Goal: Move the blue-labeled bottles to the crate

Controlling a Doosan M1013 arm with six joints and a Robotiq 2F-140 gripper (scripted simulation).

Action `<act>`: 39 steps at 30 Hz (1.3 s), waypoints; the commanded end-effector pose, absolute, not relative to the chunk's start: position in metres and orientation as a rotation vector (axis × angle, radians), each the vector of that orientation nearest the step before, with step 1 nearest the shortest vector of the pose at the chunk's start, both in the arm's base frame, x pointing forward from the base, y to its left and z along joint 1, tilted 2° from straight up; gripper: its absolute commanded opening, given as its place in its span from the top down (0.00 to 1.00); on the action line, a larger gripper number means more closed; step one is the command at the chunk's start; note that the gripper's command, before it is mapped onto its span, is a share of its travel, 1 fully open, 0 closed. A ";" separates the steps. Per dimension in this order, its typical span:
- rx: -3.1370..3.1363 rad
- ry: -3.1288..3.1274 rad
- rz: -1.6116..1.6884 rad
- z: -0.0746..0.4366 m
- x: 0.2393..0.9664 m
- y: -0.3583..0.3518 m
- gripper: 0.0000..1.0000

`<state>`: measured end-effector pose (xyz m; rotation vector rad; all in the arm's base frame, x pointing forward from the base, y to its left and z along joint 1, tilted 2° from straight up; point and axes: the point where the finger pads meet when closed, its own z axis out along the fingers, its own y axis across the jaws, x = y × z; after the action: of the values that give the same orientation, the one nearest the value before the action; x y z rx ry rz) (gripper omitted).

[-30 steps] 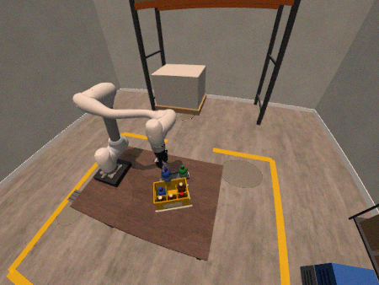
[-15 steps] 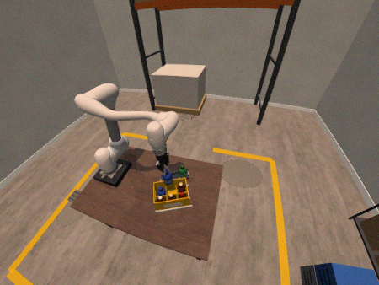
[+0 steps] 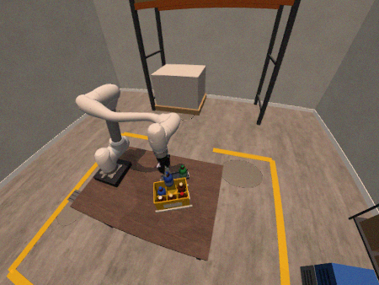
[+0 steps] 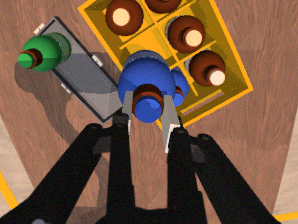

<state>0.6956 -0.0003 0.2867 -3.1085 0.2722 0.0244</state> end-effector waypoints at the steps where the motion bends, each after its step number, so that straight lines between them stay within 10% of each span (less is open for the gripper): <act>1: -3.108 0.272 0.024 0.287 0.698 -0.002 1.00; 39: -3.108 0.272 0.024 0.287 0.704 -0.008 1.00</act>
<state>0.7036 -0.0082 0.2865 -3.1085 0.2722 0.0244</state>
